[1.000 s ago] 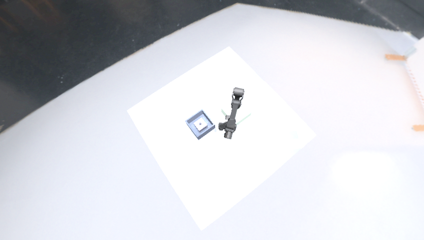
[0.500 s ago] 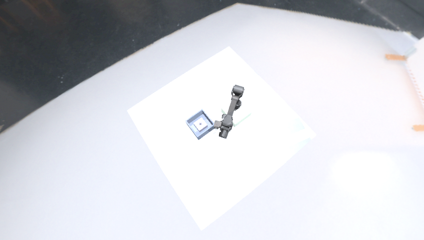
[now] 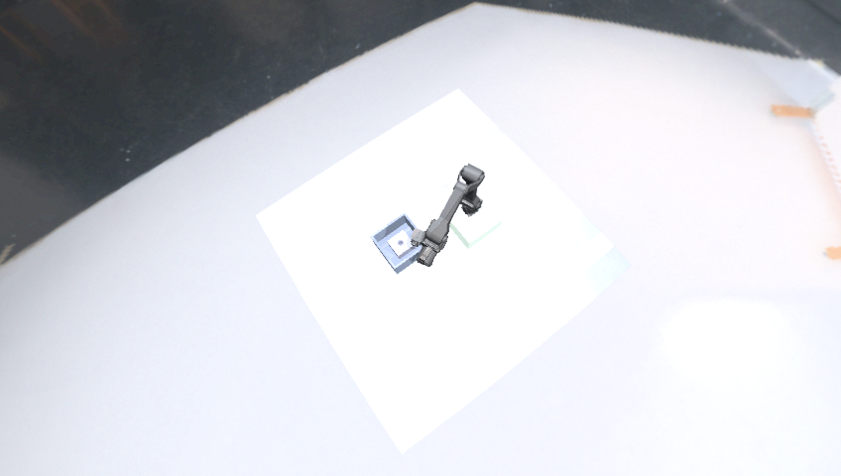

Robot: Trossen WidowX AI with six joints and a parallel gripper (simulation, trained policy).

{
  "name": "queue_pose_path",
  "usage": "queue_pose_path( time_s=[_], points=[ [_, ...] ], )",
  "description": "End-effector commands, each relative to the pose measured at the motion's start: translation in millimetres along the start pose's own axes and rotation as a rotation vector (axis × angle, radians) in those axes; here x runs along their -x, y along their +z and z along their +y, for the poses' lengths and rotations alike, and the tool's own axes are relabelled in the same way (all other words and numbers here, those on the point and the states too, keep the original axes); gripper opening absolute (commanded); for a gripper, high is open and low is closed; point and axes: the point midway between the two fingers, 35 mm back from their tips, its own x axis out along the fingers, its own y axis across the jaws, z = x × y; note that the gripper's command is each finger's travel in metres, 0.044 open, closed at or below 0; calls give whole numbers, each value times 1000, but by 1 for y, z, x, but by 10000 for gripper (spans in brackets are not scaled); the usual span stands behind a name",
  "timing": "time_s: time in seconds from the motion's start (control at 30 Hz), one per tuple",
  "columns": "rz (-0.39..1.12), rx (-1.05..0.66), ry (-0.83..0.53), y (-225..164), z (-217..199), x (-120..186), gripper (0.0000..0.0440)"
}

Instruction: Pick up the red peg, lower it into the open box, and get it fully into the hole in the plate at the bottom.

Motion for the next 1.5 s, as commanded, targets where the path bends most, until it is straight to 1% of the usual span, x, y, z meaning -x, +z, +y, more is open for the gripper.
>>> queue_pose_path(
  time_s=[0.0,0.27,0.53,0.73,0.9,0.97,1.1,1.13,1.23,1.27,1.47],
  points=[
    [-12,-25,10,15,3,0,0],
    [-19,-72,16,57,5,-14,0],
    [-4,-76,29,92,5,-35,0],
    [16,-49,49,110,8,-54,0],
    [43,-8,65,115,10,-73,3],
    [61,11,65,114,10,-80,32],
    [97,36,66,113,11,-93,126],
    [105,36,68,113,12,-96,141],
    [103,66,82,123,14,-97,143],
    [105,68,88,125,15,-97,160],
    [132,62,122,142,29,-94,306]
  ],
)
